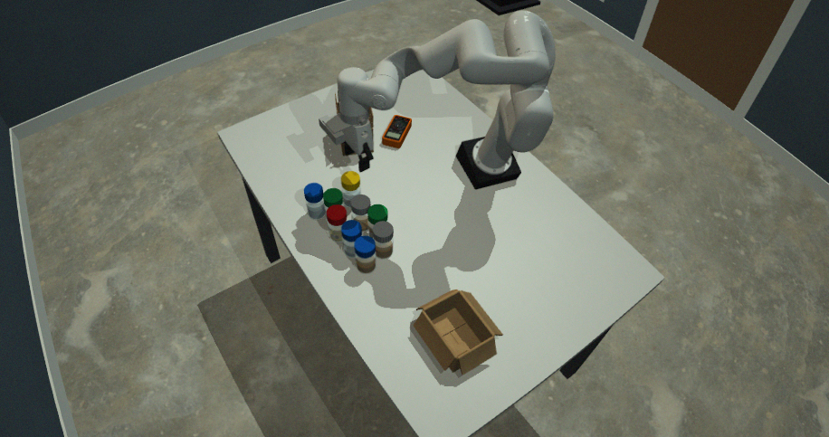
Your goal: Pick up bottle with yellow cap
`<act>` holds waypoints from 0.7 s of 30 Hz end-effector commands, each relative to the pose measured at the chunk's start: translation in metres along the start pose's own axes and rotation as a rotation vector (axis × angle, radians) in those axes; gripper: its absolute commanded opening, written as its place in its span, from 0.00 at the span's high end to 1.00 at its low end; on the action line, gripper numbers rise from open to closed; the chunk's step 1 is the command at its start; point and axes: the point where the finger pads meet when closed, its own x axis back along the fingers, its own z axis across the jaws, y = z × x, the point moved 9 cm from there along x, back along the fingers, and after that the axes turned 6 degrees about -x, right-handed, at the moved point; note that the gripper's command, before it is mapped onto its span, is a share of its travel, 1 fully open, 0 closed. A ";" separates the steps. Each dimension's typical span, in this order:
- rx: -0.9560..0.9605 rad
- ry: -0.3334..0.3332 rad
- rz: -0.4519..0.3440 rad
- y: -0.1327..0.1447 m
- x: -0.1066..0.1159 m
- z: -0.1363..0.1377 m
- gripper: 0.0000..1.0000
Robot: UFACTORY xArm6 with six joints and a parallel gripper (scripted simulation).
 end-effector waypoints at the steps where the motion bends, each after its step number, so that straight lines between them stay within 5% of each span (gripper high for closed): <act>1: 0.004 0.004 0.008 -0.001 -0.022 0.001 0.21; 21: 0.005 0.003 0.008 -0.001 -0.023 0.002 0.21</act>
